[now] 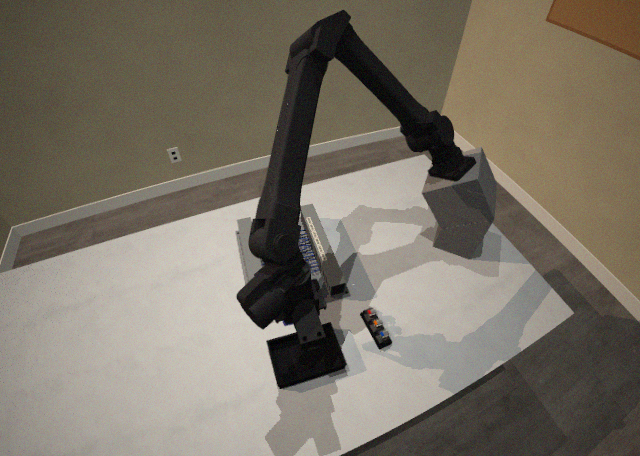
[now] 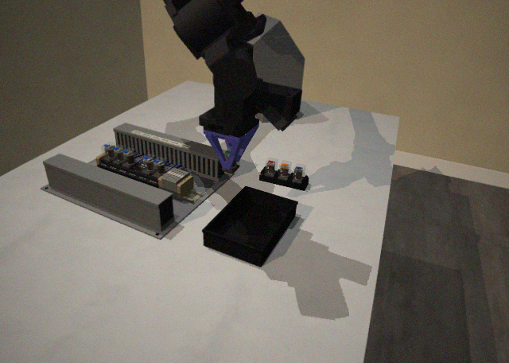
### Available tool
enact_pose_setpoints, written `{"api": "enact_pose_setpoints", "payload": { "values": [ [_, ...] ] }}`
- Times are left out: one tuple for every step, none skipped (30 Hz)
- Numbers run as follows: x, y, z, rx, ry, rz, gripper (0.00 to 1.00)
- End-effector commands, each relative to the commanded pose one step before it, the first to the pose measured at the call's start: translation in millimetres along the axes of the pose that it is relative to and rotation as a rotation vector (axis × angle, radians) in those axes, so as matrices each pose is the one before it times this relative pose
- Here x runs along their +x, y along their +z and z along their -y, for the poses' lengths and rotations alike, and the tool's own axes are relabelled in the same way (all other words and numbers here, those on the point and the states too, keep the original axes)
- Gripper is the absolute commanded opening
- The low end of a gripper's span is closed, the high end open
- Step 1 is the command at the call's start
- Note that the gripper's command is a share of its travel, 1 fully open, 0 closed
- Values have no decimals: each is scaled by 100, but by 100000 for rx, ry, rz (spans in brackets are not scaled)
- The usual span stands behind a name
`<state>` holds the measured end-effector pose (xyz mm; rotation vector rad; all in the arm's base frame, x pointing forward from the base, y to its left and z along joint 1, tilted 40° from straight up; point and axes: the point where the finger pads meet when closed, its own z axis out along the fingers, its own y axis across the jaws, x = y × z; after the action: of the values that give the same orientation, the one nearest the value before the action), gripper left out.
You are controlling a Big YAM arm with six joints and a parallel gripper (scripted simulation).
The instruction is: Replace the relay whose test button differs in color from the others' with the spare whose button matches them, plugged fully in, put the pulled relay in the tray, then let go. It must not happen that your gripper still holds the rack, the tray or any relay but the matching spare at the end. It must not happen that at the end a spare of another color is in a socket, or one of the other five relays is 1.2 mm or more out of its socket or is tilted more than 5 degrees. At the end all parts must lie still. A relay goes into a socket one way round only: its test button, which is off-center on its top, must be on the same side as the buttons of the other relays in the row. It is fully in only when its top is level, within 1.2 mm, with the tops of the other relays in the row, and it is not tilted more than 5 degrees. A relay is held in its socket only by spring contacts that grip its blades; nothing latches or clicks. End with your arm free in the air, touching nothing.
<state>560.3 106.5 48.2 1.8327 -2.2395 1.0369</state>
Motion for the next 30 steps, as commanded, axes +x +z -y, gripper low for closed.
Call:
{"api": "enact_pose_setpoints", "payload": {
  "values": [
    [-2929, -2241, 1545, 3382, 1542, 2832, 0],
    [-348, -5, 28, 5, -2, 16, 0],
    [-321, -5, 30, 5, -2, 15, 0],
    [-302, -5, 26, 6, -2, 13, 0],
    [0, 0, 0, 0, 0, 0, 0],
    [0, 0, 0, 0, 0, 0, 0],
    [-230, -89, 100, 138, 156, 94, 0],
    [-224, 14, 41, -11, 59, -19, 0],
    [-223, 27, 18, -33, 11, -31, 0],
    [-232, 2, 7, -2, -34, -1, 0],
    [-213, 1, 5, 2, -31, -1, 0],
    [-191, 0, 6, 0, -26, 3, 0],
    [-169, 0, 7, -2, -22, 7, 0],
    [-151, 0, 6, -3, -19, 9, 0],
    [-133, -1, 5, -4, -16, 10, 0],
    [-116, -1, 4, -4, -14, 10, 0],
    [-100, -1, 3, -3, -12, 10, 0],
    [-84, -1, 2, -3, -10, 9, 0],
    [-69, -1, 2, -2, -9, 8, 0],
    [-56, -1, 1, -1, -7, 6, 0],
    [-33, -25, 20, 36, 30, 30, 0],
    [0, 0, 0, 0, 0, 0, 0],
    [0, 0, 0, 0, 0, 0, 0],
    [61, -128, 130, 196, 121, 126, 0],
    [80, -85, 117, 137, 122, 75, 0],
    [84, -51, 98, 90, 116, 38, 0],
    [76, -35, 79, 65, 98, 23, 0],
    [65, -28, 65, 52, 80, 20, 0],
    [56, -24, 54, 42, 67, 19, 0],
    [48, -20, 46, 36, 57, 17, 0]
  ]
}}
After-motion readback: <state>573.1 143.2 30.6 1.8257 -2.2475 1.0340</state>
